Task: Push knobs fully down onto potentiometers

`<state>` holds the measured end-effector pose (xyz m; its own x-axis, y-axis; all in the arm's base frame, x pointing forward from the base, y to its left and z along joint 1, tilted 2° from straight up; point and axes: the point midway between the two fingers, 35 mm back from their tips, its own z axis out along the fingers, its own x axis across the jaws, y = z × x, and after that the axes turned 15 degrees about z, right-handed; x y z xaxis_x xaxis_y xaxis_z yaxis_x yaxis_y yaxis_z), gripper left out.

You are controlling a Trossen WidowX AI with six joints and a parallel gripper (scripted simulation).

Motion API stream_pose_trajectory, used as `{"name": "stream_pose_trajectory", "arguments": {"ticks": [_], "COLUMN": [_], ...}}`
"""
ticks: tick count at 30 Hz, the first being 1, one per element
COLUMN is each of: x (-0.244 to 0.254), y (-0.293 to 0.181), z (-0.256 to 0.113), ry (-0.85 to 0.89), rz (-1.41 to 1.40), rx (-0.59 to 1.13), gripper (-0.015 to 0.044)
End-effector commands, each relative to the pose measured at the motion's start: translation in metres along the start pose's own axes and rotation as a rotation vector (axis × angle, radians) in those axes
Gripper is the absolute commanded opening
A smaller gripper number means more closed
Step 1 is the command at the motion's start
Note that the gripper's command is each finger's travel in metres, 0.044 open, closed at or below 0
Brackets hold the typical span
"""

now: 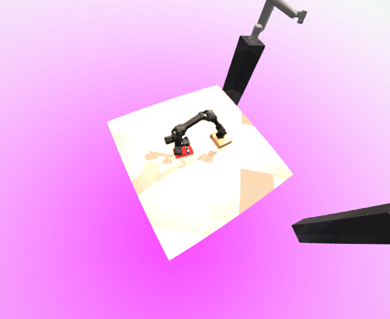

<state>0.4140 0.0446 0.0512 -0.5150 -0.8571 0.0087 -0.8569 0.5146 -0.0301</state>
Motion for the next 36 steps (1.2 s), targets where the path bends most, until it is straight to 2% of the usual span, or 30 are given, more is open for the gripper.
{"name": "stream_pose_trajectory", "arguments": {"ticks": [1, 36], "x": [0.0007, 0.0008], "y": [0.0001, 0.0001], "z": [-0.0002, 0.0060], "ry": [0.004, 0.004], "rz": [-0.003, -0.003], "rx": [0.000, 0.000], "gripper": [0.0000, 0.0000]}}
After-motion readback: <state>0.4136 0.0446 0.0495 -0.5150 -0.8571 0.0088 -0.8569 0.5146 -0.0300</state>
